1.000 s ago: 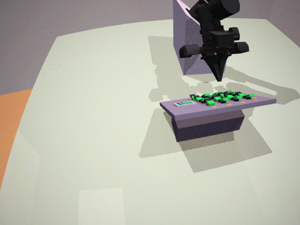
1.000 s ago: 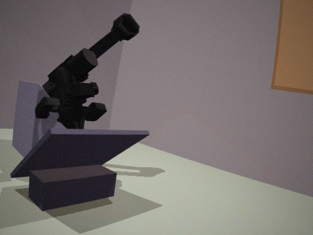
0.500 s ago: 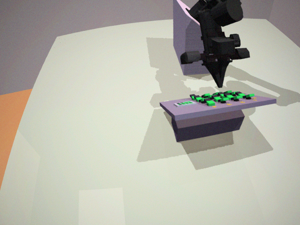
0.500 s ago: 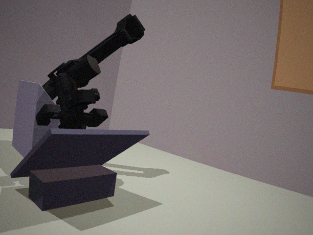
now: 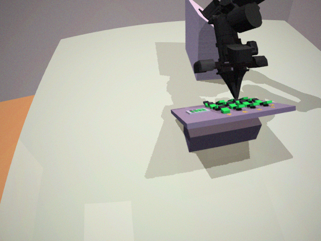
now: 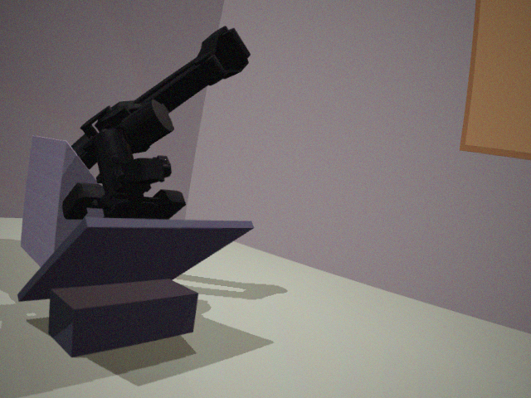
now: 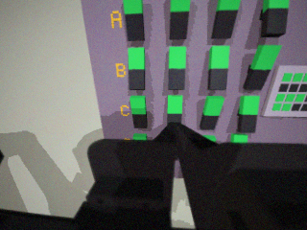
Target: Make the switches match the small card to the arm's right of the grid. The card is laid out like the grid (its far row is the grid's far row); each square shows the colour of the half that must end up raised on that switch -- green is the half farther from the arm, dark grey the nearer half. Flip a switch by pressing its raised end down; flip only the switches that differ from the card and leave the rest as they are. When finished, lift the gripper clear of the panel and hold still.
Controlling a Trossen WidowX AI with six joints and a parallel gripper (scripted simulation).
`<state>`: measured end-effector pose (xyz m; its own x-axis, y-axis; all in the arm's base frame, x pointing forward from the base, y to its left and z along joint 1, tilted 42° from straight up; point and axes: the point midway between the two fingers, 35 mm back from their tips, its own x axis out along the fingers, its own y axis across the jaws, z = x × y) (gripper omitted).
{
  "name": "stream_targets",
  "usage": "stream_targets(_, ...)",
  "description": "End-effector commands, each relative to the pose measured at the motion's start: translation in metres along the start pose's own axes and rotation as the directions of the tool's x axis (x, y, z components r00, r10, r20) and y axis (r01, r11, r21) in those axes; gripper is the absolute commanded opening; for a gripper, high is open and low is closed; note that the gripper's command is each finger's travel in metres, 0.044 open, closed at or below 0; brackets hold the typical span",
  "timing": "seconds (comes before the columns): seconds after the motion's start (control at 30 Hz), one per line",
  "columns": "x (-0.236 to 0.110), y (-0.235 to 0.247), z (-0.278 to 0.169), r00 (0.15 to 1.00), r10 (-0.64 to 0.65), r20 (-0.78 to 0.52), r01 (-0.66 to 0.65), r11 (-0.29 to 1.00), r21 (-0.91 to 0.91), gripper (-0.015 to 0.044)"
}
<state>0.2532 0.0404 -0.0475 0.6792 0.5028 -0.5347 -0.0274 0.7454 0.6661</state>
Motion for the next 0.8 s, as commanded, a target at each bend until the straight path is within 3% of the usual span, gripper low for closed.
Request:
stream_targets(0.0, 0.0003, -0.0003, 0.0012, 1.000, -0.002, 0.005, 0.002, 1.000, 0.000, 0.0000)
stream_targets(0.77, 0.0024, -0.0003, 0.0012, 1.000, -0.002, 0.005, 0.002, 1.000, 0.000, 0.0000)
